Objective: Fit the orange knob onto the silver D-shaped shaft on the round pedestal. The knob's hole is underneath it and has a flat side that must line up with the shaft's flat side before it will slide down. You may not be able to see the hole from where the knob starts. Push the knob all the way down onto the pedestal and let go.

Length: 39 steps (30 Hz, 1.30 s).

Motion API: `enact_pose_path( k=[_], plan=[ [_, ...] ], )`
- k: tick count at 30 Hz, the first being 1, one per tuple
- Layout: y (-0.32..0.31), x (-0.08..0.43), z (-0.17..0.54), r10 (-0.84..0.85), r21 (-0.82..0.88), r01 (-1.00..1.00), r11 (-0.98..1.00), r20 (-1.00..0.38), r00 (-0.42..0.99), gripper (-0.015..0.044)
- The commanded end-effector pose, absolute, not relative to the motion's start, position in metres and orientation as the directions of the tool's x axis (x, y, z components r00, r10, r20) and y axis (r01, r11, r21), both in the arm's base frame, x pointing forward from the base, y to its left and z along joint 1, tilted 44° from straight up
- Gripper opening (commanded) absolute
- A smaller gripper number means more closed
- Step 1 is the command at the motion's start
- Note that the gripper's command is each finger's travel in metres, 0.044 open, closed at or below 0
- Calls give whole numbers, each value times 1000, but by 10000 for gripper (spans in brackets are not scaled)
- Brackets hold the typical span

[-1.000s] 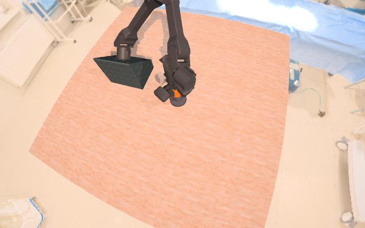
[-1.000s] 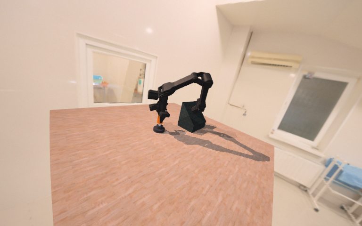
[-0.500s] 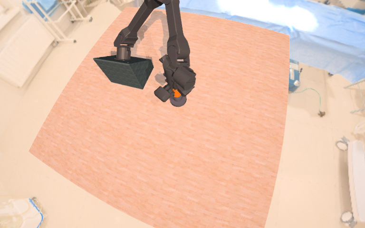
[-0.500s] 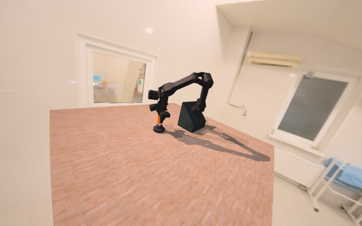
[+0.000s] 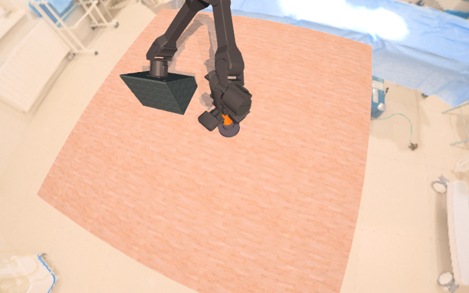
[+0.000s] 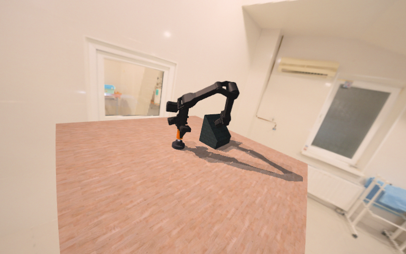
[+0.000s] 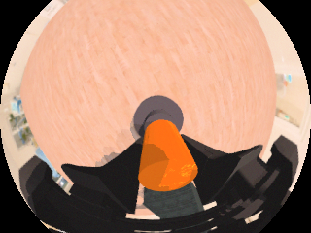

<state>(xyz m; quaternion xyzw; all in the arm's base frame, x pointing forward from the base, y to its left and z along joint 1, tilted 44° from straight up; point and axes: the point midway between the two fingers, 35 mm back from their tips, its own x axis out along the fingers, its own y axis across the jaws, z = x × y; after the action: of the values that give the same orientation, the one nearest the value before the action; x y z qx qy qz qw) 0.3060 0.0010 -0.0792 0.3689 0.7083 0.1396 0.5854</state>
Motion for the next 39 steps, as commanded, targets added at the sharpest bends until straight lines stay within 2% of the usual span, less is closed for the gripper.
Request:
enact_pose_path(
  k=[1,8,39],
  plan=[
    [-2,308,-78,685,634,346,692,-727,-37,0],
    [-3,310,-79,685,674,152,723,-727,-36,0],
    [-1,308,-78,685,674,152,723,-727,-37,0]
  ],
)
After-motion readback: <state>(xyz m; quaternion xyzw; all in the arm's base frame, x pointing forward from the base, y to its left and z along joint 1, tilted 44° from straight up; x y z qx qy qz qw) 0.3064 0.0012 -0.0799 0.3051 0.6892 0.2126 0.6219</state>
